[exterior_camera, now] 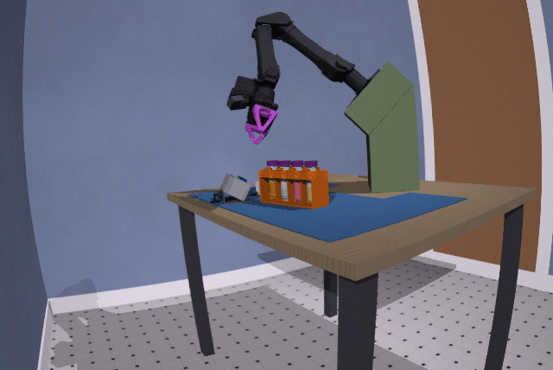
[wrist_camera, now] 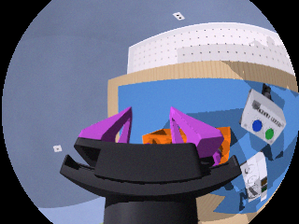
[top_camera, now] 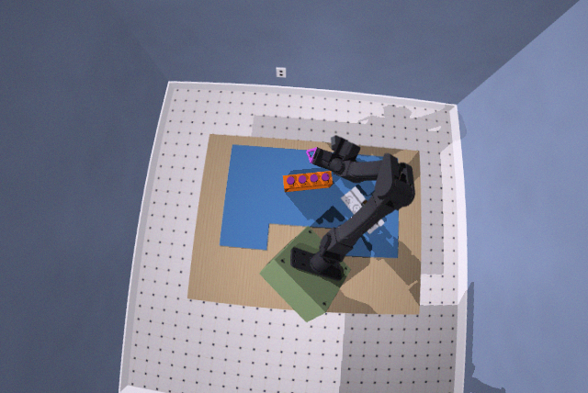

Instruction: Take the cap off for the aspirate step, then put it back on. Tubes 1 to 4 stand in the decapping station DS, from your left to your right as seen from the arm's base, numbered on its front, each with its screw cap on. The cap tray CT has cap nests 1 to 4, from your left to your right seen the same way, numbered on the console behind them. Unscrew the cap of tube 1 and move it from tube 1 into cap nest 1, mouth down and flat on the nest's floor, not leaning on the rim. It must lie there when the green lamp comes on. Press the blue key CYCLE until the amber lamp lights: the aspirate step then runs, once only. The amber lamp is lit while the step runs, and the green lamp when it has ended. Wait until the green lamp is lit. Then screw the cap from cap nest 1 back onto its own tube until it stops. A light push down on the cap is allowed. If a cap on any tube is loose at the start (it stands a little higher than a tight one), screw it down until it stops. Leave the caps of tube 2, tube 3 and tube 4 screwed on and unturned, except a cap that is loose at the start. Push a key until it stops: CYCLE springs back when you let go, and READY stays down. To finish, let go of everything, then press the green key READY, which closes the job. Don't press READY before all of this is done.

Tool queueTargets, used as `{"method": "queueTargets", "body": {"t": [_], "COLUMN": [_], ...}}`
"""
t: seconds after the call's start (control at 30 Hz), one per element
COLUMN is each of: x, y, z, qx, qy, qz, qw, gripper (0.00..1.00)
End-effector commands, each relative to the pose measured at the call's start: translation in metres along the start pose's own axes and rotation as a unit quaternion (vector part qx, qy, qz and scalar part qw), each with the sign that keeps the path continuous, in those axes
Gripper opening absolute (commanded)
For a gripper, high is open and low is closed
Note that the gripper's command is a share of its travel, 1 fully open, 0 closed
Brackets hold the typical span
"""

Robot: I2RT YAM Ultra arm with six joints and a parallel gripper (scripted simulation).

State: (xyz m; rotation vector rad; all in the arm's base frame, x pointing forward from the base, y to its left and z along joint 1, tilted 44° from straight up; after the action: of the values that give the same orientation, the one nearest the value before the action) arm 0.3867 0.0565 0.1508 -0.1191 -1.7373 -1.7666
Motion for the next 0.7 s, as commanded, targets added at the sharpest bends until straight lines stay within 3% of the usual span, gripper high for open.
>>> {"method": "queueTargets", "body": {"t": [0.0, 0.03, 0.13, 0.23, 0.37, 0.47, 0.53, 0.67], "x": [0.005, 0.007, 0.010, 0.016, 0.020, 0.026, 0.031, 0.040], "y": [-0.005, -0.007, -0.011, -0.016, -0.021, -0.026, -0.031, -0.038], "z": [-0.005, -0.007, -0.013, -0.017, -0.023, -0.027, -0.033, -0.039], "qx": [0.025, 0.031, 0.032, 0.050, 0.052, 0.070, 0.072, 0.094], "qy": [-0.038, -0.052, -0.056, -0.096, -0.100, -0.138, -0.143, -0.183], "qz": [0.020, 0.026, 0.028, 0.052, 0.055, 0.080, 0.084, 0.115], "qw": [0.999, 0.998, 0.998, 0.993, 0.992, 0.985, 0.984, 0.972], "gripper": [0.49, 0.49, 0.49, 0.49, 0.49, 0.49, 0.49, 0.49]}}
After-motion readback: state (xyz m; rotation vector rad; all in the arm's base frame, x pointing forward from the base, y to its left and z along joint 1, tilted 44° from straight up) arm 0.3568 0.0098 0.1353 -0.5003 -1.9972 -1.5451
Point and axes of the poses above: the point where the finger pads meet when closed, its own x axis back along the fingers, its own z axis across the jaws, y = z × x, the point moved 7 cm from there along x, back along the fingers
